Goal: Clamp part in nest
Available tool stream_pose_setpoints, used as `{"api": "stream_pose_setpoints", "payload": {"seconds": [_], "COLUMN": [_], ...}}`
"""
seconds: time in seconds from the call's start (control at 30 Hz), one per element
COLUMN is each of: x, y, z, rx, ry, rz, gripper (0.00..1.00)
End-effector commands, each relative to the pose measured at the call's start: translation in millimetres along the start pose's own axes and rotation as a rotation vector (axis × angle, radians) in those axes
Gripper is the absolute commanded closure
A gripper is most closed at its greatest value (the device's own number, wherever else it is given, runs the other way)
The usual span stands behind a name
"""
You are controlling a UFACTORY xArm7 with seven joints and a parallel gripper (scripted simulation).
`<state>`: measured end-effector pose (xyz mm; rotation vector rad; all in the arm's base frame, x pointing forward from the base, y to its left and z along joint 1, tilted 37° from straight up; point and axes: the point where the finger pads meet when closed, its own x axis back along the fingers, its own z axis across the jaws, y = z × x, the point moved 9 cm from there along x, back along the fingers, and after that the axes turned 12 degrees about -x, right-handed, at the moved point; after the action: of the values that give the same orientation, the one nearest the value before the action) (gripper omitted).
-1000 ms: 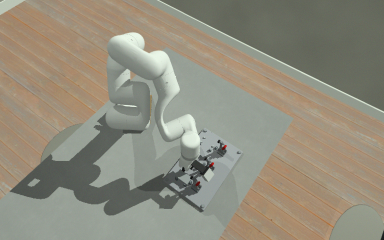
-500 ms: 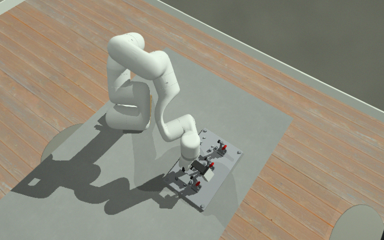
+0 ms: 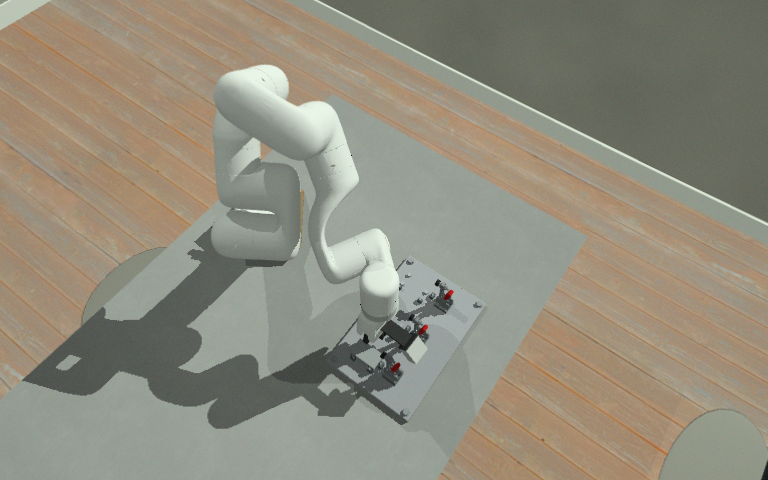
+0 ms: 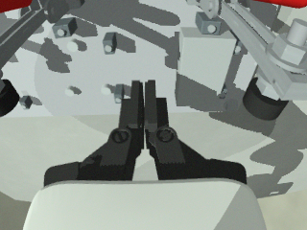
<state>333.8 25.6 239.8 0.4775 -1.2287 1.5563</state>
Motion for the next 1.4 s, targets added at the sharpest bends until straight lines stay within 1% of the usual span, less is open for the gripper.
{"api": "stream_pose_setpoints", "payload": {"seconds": [0.0, 0.13, 0.53, 0.77, 1.37], "x": [1, 1, 1, 1, 1], "y": [2, 8, 43, 48, 49], "z": [3, 11, 52, 60, 60], "rx": [0.000, 0.000, 0.000, 0.000, 0.000], "ry": [-0.001, -0.001, -0.001, -0.001, -0.001], "rz": [0.002, 0.002, 0.002, 0.002, 0.002], "gripper": [1.00, 1.00, 1.00, 1.00, 1.00]}}
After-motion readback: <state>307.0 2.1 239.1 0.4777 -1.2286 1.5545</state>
